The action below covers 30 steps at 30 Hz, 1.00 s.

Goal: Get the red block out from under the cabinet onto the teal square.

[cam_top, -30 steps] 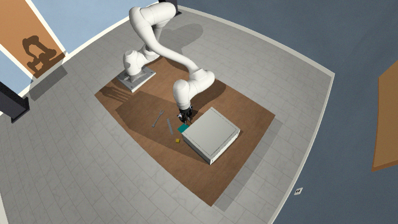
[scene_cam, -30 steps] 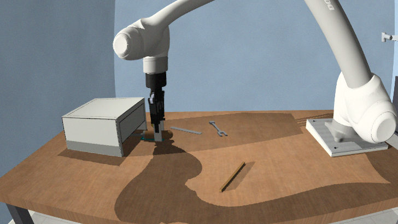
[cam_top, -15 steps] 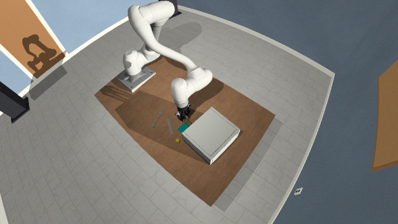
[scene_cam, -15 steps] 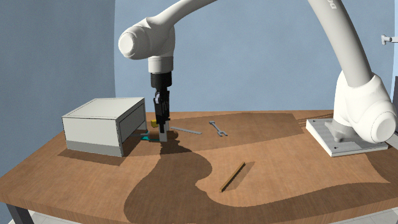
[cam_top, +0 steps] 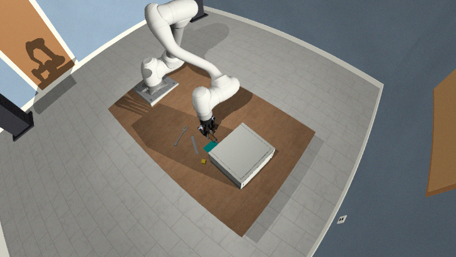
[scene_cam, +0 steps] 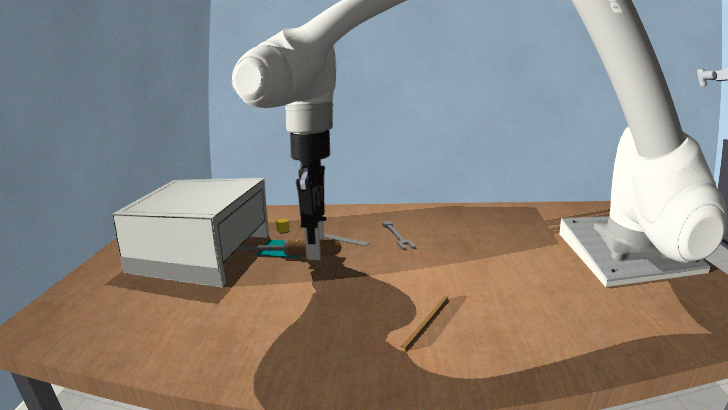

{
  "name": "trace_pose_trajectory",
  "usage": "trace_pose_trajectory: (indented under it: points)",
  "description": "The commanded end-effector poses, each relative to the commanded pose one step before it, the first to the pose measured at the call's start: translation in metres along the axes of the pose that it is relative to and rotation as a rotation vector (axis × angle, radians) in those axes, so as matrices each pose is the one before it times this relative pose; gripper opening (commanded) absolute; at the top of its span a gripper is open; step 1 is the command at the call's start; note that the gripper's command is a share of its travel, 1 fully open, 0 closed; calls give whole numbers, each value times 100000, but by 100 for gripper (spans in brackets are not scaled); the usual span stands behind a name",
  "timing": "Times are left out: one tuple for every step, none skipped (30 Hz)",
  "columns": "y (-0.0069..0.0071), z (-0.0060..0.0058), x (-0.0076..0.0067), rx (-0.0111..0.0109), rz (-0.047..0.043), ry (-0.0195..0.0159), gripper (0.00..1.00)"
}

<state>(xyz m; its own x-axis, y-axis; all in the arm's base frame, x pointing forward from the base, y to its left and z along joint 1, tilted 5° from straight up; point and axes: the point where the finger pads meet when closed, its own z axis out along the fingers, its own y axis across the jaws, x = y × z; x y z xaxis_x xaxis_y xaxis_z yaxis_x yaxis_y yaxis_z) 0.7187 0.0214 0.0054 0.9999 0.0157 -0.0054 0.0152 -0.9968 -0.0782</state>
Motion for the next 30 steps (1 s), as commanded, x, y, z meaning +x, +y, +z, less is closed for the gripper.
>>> trace_pose_trajectory:
  points:
    - [0,-13,-749,23,7,8,0]
    - [2,0,-283,0,4,0,0]
    - [2,0,-287,0,4,0,0]
    - [2,0,-291,0,4,0,0]
    - [2,0,-294,0,4,0,0]
    - [2,0,-297,0,4,0,0]
    - [2,0,-300,0,4,0,0]
    - [0,0,0,0,0,0,0]
    - [0,0,0,0,0,0,0]
    - [2,0,-302,0,4,0,0]
    - [2,0,-305,0,4,0,0]
    - [2,0,-307,0,4,0,0]
    - [2,0,-309,0,4,0,0]
    - [2,0,-310,0,4,0,0]
    - [2,0,-311,0,4,0,0]
    - [2,0,-312,0,4,0,0]
    - [2,0,-313,0,4,0,0]
    - [2,0,-313,0,4,0,0]
    - [2,0,-314,0,4,0,0]
    - [2,0,-313,0,4,0,0]
    - [2,0,-313,0,4,0,0]
    - [2,0,-312,0,4,0,0]
    - [2,0,-311,0,4,0,0]
    - [2,0,-310,0,4,0,0]
    - [0,0,0,0,0,0,0]
    - [0,0,0,0,0,0,0]
    - [2,0,-308,0,4,0,0]
    - [2,0,-306,0,4,0,0]
    - [2,0,-304,0,4,0,0]
    - [2,0,-301,0,4,0,0]
